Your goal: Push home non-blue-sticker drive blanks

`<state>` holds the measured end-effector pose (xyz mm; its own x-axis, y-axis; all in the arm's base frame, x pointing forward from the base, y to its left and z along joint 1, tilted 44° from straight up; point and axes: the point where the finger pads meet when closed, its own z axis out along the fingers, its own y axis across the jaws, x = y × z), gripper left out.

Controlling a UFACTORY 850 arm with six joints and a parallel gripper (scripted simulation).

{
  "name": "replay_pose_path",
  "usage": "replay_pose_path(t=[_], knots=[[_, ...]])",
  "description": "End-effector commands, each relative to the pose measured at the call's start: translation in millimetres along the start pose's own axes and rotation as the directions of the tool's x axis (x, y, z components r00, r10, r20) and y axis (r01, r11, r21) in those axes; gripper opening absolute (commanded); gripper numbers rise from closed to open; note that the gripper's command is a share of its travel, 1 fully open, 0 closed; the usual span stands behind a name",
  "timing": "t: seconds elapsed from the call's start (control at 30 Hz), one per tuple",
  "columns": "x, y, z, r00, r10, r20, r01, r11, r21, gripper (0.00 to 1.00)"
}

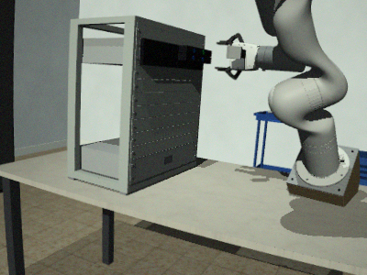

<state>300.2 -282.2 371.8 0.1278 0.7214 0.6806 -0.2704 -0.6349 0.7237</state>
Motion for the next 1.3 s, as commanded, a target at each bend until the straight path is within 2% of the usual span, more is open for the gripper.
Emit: replay_pose_path(t=[0.0, 0.3, 1.27], knots=[[3.4, 0.1, 16.9, 1.000, -0.002, 0.011, 0.002, 1.000, -0.002, 1.00], [12.1, -0.2, 39.8, 1.000, -0.002, 0.011, 0.002, 1.000, -0.002, 1.00], [12.5, -0.2, 40.9, 1.000, -0.002, 0.011, 0.002, 1.000, -0.002, 1.00]])
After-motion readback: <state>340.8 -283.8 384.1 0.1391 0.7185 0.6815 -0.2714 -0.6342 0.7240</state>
